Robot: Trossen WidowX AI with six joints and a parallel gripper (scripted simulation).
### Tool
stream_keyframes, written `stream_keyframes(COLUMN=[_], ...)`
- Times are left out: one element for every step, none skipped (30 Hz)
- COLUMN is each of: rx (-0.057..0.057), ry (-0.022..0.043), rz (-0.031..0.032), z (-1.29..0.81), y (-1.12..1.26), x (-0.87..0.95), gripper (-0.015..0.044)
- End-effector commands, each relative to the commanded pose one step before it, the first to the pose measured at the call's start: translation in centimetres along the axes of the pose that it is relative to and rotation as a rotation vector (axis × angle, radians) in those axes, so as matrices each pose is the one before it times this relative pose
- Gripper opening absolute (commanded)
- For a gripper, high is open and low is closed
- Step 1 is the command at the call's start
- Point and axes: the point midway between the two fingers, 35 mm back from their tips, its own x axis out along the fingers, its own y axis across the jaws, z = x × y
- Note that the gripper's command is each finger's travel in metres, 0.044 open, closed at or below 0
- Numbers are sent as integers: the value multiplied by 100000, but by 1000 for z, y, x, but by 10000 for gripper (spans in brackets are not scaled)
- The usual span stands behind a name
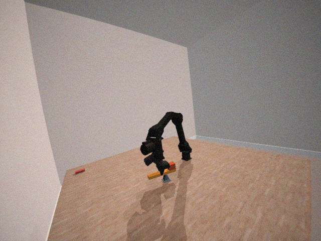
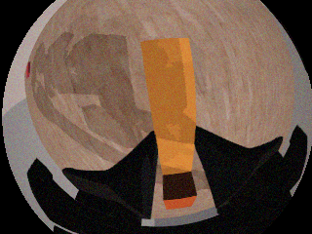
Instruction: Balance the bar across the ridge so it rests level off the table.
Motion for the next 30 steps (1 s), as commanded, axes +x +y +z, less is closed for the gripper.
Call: stream_keyframes(rx=[-3,0,0,0,0,0,0,0,0,0,0,0,0,0,0,0,0,0,0,0,0,0,0,0,0,0,0,0,0,0], ry=[1,0,0,0,0,0,0,0,0,0,0,0,0,0,0,0,0,0,0,0,0,0,0,0,0,0,0,0,0,0], rz=[4,0,0,0,0,0,0,0,0,0,0,0,0,0,0,0,0,0,0,0,0,0,0,0,0,0,0,0,0,0], z=[-3,0,0,0,0,0,0,0,0,0,0,0,0,0,0,0,0,0,0,0,0,0,0,0,0,0,0,0,0,0], y=[1,0,0,0,0,0,0,0,0,0,0,0,0,0,0,0,0,0,0,0,0,0,0,0,0,0,0,0,0,0], x=[0,0,0,0,0,0,0,0,0,0,0,0,0,0,0,0,0,0,0,0,0,0,0,0,0,0,0,0,0,0], gripper=[0,0,0,0,0,0,0,0,0,0,0,26,53,79,105,131,157,167,167,167,167,167,167,167,167,167,167,167,167,167])
